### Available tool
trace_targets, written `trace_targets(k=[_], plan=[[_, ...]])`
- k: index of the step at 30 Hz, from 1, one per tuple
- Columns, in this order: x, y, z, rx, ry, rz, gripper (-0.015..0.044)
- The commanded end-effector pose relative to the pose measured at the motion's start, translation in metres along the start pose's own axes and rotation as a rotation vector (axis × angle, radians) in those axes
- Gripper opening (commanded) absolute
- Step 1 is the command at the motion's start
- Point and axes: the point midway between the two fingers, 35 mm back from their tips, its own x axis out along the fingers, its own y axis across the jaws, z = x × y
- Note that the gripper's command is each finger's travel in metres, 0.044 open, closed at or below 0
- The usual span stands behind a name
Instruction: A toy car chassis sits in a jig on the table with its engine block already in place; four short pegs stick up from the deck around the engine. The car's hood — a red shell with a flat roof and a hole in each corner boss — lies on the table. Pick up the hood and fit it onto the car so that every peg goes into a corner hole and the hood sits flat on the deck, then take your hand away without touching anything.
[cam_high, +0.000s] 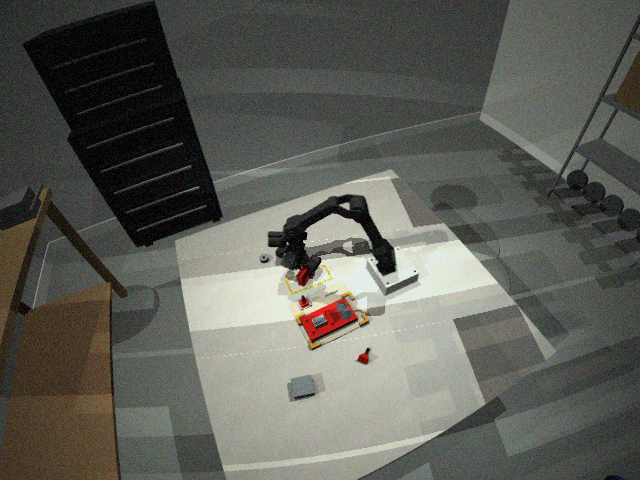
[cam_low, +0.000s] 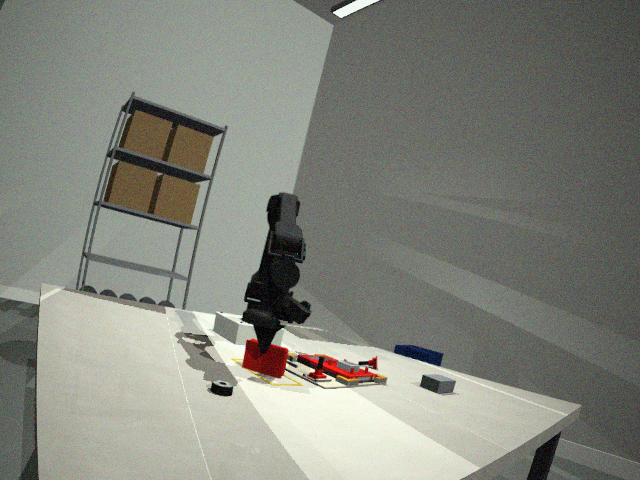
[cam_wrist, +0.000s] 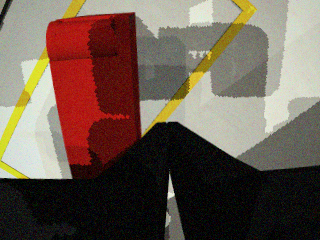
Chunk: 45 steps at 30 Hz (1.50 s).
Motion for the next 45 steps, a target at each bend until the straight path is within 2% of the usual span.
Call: trace_targets(k=[1, 45], plan=[[0.000, 0.003, -0.001, 0.004, 0.003, -0.001, 0.0000], [-0.001, 0.029, 0.001, 0.004, 0.003, 0.001, 0.0000]])
